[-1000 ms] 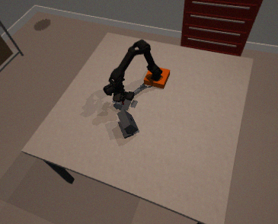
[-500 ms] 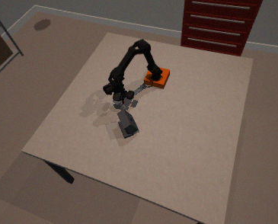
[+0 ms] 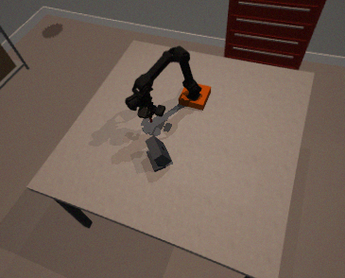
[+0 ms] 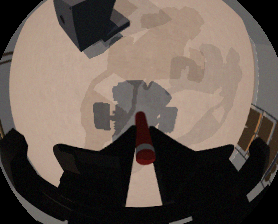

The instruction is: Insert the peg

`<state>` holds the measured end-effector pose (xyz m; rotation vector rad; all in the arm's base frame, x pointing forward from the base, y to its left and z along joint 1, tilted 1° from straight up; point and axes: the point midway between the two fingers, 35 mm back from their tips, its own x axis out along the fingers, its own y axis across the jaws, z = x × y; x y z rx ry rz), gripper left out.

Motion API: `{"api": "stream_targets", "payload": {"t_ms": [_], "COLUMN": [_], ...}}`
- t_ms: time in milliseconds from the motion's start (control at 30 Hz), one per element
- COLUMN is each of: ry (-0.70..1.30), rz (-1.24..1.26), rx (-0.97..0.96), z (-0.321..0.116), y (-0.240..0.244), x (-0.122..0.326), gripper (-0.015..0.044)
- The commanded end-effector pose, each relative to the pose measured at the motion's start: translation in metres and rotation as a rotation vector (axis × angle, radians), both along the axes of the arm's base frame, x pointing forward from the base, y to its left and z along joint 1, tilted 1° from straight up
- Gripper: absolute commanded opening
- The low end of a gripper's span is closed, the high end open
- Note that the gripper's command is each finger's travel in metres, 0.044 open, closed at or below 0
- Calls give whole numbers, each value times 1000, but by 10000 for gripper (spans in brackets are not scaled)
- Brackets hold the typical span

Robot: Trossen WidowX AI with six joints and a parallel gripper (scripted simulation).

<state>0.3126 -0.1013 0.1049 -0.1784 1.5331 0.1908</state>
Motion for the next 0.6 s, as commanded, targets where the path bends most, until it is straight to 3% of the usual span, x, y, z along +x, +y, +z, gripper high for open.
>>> {"api": "stream_targets", "payload": {"t_ms": [0, 567], "ry": [-3, 0], "rz": [4, 59], "rx": [-5, -80], "z": [8, 3], "y": [0, 13], "x": [0, 6], "gripper": [0, 0]}}
